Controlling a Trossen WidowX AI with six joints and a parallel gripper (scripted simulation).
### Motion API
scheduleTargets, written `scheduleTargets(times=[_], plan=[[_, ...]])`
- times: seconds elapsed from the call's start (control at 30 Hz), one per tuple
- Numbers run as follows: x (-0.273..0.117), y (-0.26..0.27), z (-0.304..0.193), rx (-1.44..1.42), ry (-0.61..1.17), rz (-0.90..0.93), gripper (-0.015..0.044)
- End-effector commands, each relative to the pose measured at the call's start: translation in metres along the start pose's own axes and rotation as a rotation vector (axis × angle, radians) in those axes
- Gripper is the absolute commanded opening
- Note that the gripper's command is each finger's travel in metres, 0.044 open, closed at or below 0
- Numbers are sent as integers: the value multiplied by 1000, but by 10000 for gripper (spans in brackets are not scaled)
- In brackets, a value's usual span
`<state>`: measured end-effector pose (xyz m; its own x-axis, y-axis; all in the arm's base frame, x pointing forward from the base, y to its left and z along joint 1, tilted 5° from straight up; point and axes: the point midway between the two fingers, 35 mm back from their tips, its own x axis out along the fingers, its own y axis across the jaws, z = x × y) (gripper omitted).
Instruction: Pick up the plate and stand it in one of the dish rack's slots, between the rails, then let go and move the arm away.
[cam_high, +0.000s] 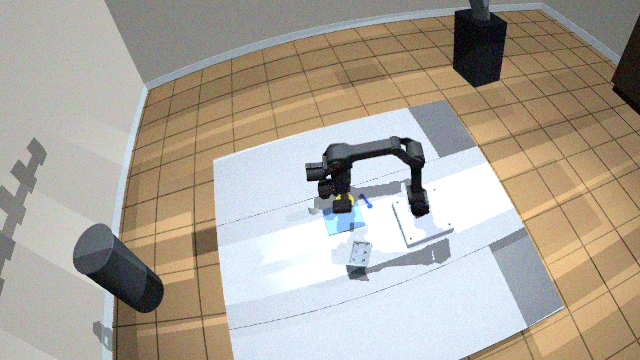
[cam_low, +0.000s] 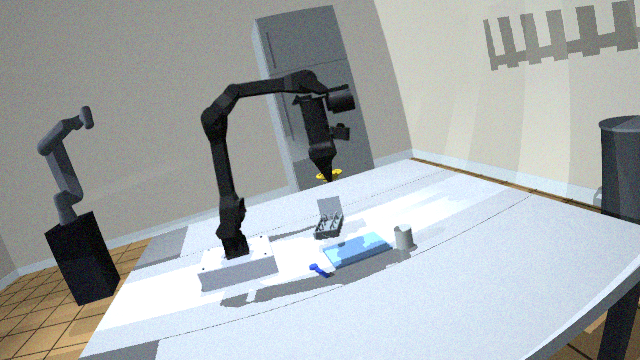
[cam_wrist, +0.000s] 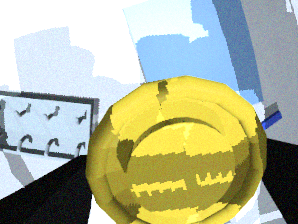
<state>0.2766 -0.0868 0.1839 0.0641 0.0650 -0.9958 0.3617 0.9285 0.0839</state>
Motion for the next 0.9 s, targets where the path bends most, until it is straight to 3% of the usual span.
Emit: scheduleTargets(times=[0.0,0.4,0.87], plan=[[3,32,-46,141,-1,4,0],[12,42,-61,157,6,30,0],[59,59,-43,-126,4,289,0]])
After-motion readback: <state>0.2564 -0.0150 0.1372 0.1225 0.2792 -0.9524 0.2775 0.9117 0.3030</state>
